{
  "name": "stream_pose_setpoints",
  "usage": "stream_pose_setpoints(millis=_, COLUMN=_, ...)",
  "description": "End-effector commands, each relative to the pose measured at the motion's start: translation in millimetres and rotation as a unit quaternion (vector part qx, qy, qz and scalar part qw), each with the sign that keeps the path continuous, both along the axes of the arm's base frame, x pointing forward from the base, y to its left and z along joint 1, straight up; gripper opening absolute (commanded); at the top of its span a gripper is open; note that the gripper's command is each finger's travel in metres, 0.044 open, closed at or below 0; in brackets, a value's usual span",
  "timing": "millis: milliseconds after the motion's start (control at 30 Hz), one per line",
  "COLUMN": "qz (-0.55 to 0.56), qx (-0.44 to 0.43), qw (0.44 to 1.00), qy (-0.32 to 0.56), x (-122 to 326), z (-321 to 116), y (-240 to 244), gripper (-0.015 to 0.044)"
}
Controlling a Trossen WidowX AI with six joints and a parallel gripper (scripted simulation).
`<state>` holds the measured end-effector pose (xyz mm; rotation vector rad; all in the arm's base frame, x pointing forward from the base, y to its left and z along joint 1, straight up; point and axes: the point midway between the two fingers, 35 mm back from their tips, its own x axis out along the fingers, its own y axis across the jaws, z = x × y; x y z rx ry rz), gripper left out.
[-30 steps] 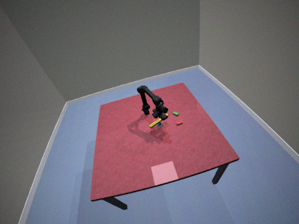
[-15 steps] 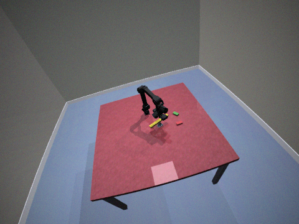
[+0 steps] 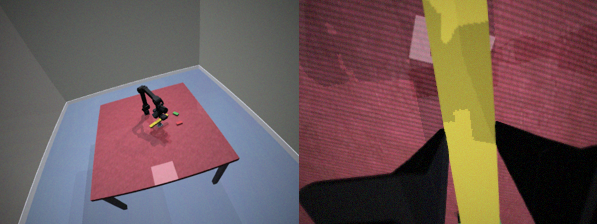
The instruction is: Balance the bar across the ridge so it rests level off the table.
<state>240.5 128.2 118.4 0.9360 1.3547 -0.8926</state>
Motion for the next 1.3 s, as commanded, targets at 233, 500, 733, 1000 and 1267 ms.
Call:
stream_pose_setpoints(millis=233, qz=0.001, qx=0.0, qw=1.0, qy=0.0, x=0.1, z=-1.6, y=0.0, gripper=0.0)
stream_pose_setpoints(millis=500, qz=0.001, qx=0.0, qw=1.0, qy=0.0, x=0.0, z=-2.3, y=0.0, gripper=0.0)
stream_pose_setpoints(millis=733, qz=0.001, qx=0.0, qw=1.0, qy=0.0, x=-0.1, z=-2.9, y=0.0, gripper=0.0)
stream_pose_setpoints(millis=1000, qz=0.001, qx=0.0, qw=1.0, qy=0.0, x=-0.2, z=-3.6, y=0.1, gripper=0.0)
stream_pose_setpoints(millis=1267, qz=0.001, qx=0.0, qw=1.0, qy=0.0, x=-0.3, z=-4.2, y=0.2, gripper=0.0)
